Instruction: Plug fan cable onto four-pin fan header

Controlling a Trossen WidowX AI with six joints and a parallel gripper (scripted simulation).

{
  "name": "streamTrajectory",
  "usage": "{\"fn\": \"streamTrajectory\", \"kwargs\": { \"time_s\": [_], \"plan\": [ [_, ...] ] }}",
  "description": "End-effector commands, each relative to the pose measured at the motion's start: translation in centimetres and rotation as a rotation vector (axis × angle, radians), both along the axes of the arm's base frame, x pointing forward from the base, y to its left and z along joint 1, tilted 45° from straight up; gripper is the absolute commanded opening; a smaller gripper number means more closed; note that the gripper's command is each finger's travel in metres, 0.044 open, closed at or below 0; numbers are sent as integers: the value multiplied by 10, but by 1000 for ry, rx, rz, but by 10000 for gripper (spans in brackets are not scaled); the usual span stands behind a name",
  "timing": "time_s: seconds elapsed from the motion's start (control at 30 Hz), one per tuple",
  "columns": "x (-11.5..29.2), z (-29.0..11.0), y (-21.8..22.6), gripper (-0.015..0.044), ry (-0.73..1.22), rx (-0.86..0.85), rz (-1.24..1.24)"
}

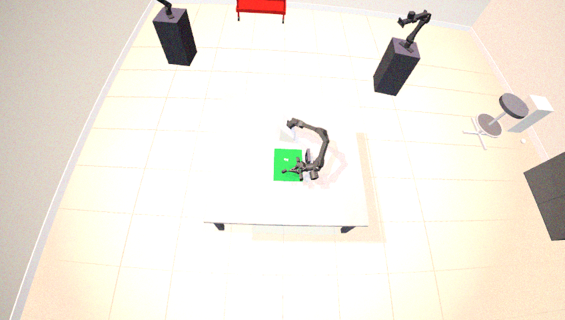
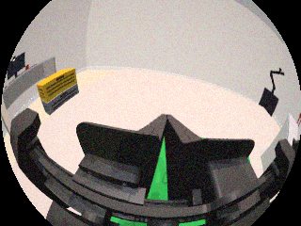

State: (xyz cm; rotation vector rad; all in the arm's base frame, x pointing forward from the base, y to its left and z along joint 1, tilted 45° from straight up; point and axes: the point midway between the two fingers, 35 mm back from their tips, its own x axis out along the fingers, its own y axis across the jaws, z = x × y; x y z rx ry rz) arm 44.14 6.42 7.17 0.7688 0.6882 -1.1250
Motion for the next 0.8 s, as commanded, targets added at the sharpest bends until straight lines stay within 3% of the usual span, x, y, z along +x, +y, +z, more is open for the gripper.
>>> {"fn": "streamTrajectory", "kwargs": {
  "time_s": [0.0, 0.77],
  "plan": [
    [1, -1, 2, 0, 0, 0, 1],
    [1, 0, 2, 0, -1, 0, 4]
  ]
}}
